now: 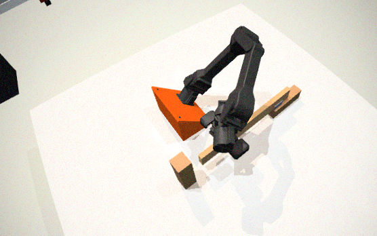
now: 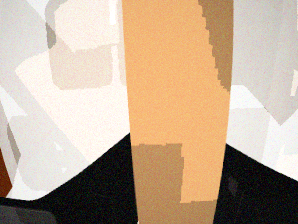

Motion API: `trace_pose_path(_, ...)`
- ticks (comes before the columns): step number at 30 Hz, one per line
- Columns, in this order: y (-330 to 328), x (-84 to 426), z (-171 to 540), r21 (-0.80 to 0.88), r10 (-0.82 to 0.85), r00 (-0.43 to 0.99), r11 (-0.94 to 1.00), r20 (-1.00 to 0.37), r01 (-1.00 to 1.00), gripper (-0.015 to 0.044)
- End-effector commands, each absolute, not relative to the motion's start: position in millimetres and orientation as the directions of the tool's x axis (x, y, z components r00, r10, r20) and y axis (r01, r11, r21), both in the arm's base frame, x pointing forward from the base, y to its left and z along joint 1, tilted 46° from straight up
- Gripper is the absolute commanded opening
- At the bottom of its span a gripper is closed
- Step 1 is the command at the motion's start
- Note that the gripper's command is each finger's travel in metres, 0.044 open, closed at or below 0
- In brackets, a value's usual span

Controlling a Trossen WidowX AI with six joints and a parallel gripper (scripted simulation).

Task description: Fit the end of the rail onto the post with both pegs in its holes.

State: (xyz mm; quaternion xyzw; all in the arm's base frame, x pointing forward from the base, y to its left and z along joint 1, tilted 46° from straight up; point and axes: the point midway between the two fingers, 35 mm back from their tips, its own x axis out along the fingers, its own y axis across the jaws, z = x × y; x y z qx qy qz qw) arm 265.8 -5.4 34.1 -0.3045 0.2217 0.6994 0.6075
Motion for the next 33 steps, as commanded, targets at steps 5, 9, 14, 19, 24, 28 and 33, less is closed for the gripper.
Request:
trace_pose_path(5, -7.7, 265.9, 33.0, -0.060, 0.713, -0.072, -0.159, -0.697, -0.985, 0.0000)
trace_pose_path(9, -8.2, 266.2, 32.1, -0.060, 0.713, -0.072, -0.159, -0.697, -0.985, 0.0000)
trace_pose_path(14, -9.3, 266.5, 31.7, -0.060, 0.713, -0.072, -0.159, -0.697, -0.985, 0.0000)
trace_pose_path(19, -10.5, 266.9, 31.5, -0.060, 0.713, -0.072, -0.159, -0.697, -0.985, 0.0000)
trace_pose_path(24, -11.9, 267.3, 31.1, -0.060, 0.713, -0.072, -0.159, -0.697, -0.985, 0.0000)
trace_pose_path(28, -12.9, 267.5, 30.7, -0.060, 0.713, -0.072, -0.159, -0.697, -0.985, 0.0000)
trace_pose_path(33, -14.3, 267.8, 30.1, -0.060, 0.713, -0.072, -0.159, -0.698, -0.985, 0.0000)
